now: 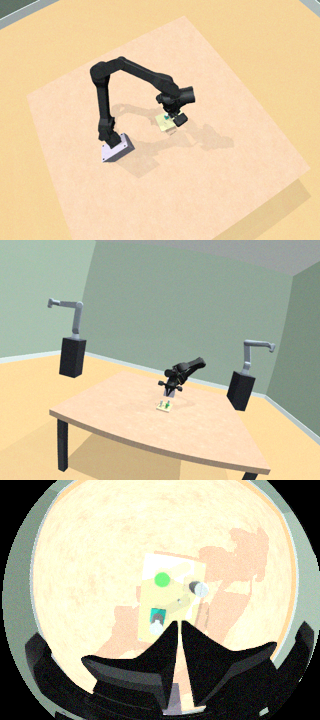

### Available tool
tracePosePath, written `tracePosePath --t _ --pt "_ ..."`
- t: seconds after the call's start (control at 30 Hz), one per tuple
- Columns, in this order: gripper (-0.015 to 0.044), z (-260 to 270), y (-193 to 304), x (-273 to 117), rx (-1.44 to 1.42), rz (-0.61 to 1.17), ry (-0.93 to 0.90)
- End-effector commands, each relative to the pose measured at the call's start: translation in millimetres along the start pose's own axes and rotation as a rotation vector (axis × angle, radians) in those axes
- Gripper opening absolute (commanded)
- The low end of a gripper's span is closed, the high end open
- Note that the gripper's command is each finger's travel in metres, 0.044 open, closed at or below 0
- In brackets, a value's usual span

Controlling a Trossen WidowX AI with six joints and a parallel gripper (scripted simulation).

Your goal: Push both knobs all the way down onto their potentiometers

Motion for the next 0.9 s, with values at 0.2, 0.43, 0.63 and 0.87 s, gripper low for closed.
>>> tracePosePath --t 0.2,0.43,0.63,0.87 --pt "0.0 -9.7 -11.8 -2.5 -0.333 0.025 -0.012" --pt "0.0 -15.5 -19.6 -5.0 -0.571 0.035 -0.03" --pt "0.0 -20.7 -25.9 -7.0 -0.775 0.041 -0.048" --pt "0.0 -26.9 -32.9 -9.2 -1.013 0.042 -0.072"
Point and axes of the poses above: the point midway between the two fingers, 35 mm back from their tips, its own x axis out along the fingers, its own z axis across the jaws, y = z × x, the point moved 8 cm from there along -x, back along the fingers, and after that the axes turned 8 degrees about x, right-handed, at the moved point
